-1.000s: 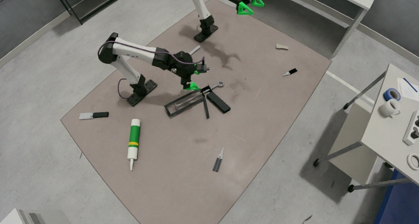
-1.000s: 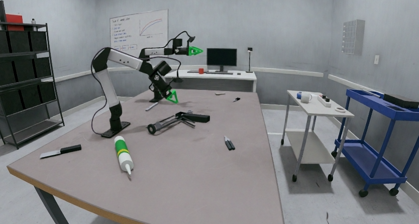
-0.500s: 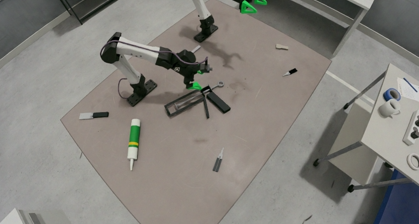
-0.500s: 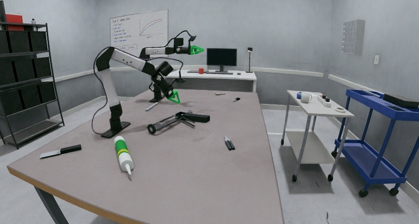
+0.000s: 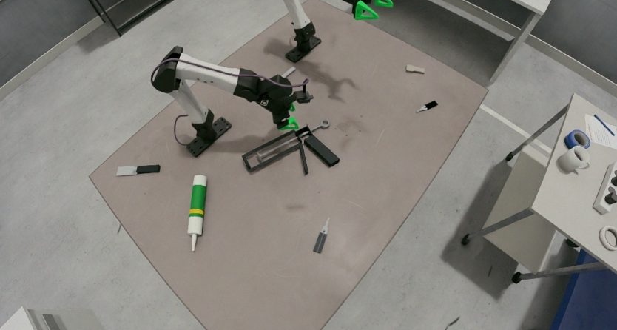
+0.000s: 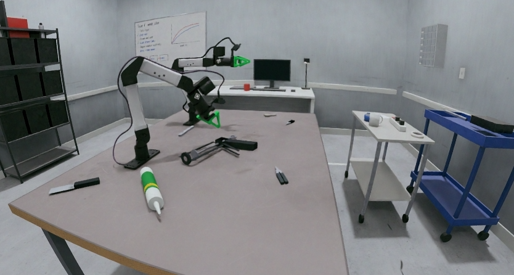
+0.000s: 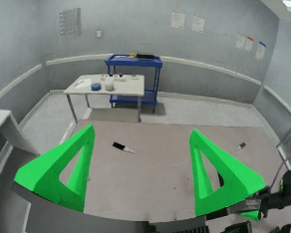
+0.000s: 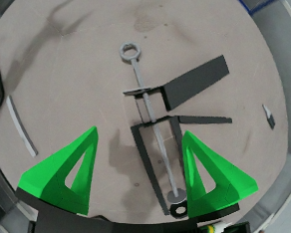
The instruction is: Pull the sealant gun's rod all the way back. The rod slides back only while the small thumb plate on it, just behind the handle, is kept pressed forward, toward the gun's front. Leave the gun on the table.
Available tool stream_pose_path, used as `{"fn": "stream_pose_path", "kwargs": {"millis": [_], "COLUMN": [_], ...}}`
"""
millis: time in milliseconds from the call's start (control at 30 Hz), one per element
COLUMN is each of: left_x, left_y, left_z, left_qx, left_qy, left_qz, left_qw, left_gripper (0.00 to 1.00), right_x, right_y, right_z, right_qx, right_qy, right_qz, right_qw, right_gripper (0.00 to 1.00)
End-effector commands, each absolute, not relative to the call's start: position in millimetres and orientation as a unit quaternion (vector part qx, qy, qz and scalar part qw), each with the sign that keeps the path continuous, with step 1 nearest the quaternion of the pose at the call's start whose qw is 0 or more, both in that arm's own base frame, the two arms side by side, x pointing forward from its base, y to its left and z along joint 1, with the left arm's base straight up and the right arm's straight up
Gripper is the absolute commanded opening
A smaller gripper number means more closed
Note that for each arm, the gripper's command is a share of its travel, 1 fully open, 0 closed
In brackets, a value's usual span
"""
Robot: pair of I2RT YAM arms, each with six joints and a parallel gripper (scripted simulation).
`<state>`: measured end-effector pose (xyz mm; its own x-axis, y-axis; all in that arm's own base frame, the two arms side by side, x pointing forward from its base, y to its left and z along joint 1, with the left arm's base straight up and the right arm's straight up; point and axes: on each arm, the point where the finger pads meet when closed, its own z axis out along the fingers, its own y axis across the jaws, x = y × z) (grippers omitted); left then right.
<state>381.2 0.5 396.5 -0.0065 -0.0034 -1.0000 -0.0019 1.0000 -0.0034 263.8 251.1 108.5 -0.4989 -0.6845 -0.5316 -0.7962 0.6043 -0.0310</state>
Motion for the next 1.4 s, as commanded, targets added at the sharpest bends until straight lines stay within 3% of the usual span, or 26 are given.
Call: {"fn": "stream_pose_path", "kwargs": {"millis": [0, 833, 1367], "left_x": [377.6, 377.6, 377.6], "left_y": [0.0, 0.0, 0.0], "left_z": [407.9, 407.9, 407.9], "left_qx": [0.0, 0.0, 0.0], "left_qy": [0.702, 0.702, 0.702], "left_qz": [0.0, 0.0, 0.0], "left_qw": [0.713, 0.713, 0.713], "left_gripper": [1.0, 1.0, 1.0], "right_x": [254.6, 255.4, 283.1], "right_y": [264.7, 270.0, 272.7], "right_z": [108.4, 88.9, 61.8], "right_qx": [-0.557, -0.919, -0.986], "right_qy": [0.797, 0.388, 0.157], "right_qz": [0.104, 0.05, 0.05], "right_qw": [0.21, 0.048, -0.004], "right_gripper": [0.88, 0.88, 0.88]}}
